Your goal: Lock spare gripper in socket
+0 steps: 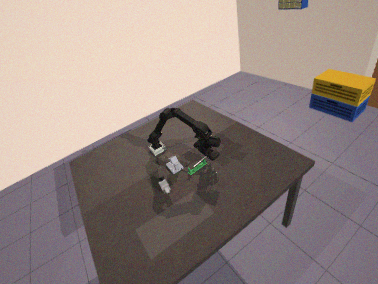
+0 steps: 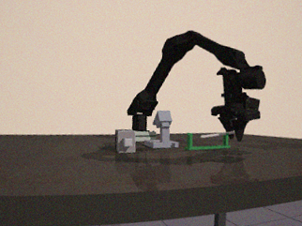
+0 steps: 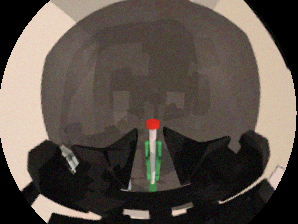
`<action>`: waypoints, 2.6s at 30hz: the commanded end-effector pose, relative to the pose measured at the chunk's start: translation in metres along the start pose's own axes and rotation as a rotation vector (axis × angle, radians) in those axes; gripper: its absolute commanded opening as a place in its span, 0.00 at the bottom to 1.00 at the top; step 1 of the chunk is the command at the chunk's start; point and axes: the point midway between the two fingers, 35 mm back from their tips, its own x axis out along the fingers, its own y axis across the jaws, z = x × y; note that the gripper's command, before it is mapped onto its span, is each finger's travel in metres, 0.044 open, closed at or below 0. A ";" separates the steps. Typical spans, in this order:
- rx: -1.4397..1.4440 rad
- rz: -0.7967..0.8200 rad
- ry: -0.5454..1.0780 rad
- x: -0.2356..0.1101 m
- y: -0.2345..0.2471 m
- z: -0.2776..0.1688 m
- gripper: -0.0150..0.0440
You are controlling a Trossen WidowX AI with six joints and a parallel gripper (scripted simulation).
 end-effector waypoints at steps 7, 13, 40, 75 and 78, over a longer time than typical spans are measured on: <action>0.003 0.011 0.004 -0.019 0.004 0.002 0.59; 0.006 0.020 0.008 -0.029 0.006 0.003 0.59; 0.015 0.044 0.019 -0.064 0.014 0.004 0.77; -0.008 -0.095 0.048 -0.046 0.001 -0.060 0.56; -0.008 -0.095 0.048 -0.041 0.000 -0.061 0.56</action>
